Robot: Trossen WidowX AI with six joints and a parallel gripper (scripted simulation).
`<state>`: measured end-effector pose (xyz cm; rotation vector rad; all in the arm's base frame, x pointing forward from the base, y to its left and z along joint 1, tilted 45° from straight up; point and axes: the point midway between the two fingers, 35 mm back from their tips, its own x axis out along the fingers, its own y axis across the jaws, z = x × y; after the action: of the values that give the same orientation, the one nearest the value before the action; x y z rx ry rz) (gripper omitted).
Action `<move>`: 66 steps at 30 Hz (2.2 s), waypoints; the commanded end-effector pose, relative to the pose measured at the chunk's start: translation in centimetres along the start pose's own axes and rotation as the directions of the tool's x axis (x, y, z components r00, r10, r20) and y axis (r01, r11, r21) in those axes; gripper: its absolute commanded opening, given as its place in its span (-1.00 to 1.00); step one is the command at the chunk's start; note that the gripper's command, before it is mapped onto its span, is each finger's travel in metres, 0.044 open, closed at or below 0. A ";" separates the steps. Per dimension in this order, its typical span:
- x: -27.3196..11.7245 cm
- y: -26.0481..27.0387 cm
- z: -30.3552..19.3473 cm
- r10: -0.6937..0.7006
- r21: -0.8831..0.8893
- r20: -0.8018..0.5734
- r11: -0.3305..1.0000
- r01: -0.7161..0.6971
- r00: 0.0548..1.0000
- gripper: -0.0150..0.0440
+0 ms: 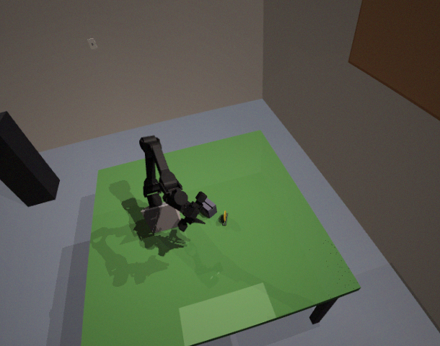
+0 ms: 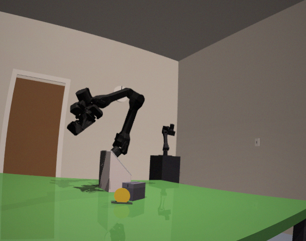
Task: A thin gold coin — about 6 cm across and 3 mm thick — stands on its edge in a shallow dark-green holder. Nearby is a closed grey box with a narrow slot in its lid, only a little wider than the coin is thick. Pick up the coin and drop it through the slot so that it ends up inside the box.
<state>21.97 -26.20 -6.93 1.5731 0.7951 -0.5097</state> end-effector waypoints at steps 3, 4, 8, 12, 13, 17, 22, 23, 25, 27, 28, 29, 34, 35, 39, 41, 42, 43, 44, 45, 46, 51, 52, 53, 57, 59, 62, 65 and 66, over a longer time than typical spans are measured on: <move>4.4 3.7 -3.5 -0.102 0.197 -0.193 0.970 0.140 0.976 0.05; 5.4 4.5 -4.5 -0.128 0.238 -0.237 0.953 0.186 0.963 0.05; 8.9 7.4 -9.3 -0.249 0.366 -0.394 0.840 0.400 0.885 0.05; 11.1 9.1 -14.1 -0.366 0.426 -0.495 0.689 0.587 0.788 0.05; 11.5 9.3 -15.4 -0.397 0.437 -0.515 0.641 0.631 0.759 0.05; 12.3 9.6 -18.7 -0.474 0.456 -0.557 0.511 0.728 0.682 0.05; 12.4 9.9 -18.8 -0.475 0.457 -0.557 0.510 0.729 0.681 0.05; 12.5 10.0 -18.8 -0.475 0.457 -0.557 0.510 0.729 0.681 0.05; 12.7 9.9 -19.0 -0.475 0.457 -0.557 0.510 0.729 0.682 0.05; 14.2 8.9 -20.2 -0.474 0.456 -0.558 0.510 0.729 0.681 0.05; 14.7 8.5 -20.6 -0.474 0.456 -0.558 0.510 0.729 0.681 0.05; 14.9 8.4 -20.8 -0.474 0.456 -0.559 0.510 0.729 0.681 0.05; 15.4 8.1 -21.2 -0.474 0.456 -0.559 0.510 0.729 0.681 0.05; 15.8 7.8 -21.6 -0.473 0.456 -0.559 0.510 0.729 0.681 0.05; 16.0 7.7 -21.8 -0.473 0.456 -0.559 0.510 0.729 0.681 0.05; 16.3 7.6 -21.9 -0.473 0.456 -0.559 0.511 0.729 0.681 0.05; 16.4 7.5 -22.0 -0.473 0.455 -0.559 0.511 0.729 0.681 0.05; 16.5 7.5 -22.1 -0.473 0.455 -0.559 0.511 0.729 0.681 0.05; 16.6 7.4 -22.2 -0.473 0.455 -0.559 0.512 0.729 0.681 0.05; 16.7 7.3 -22.2 -0.473 0.455 -0.559 0.512 0.729 0.681 0.05; 16.8 7.2 -22.3 -0.473 0.455 -0.559 0.512 0.729 0.681 0.05; 17.4 6.9 -22.8 -0.473 0.455 -0.559 0.512 0.729 0.681 0.05; 17.5 6.8 -22.9 -0.473 0.455 -0.559 0.512 0.729 0.681 0.05; 17.7 6.7 -23.0 -0.473 0.455 -0.559 0.512 0.729 0.681 0.05; 18.1 6.5 -23.3 -0.473 0.455 -0.559 0.512 0.729 0.681 0.05; 18.3 6.3 -23.5 -0.473 0.455 -0.559 0.512 0.729 0.681 0.05; 18.7 6.1 -23.8 -0.473 0.455 -0.559 0.511 0.729 0.681 0.05; 19.0 5.9 -24.1 -0.473 0.455 -0.560 0.511 0.729 0.681 0.05; 19.1 5.8 -24.2 -0.473 0.455 -0.560 0.511 0.729 0.681 0.05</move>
<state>36.15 0.73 -12.44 2.0379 1.6448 -1.1392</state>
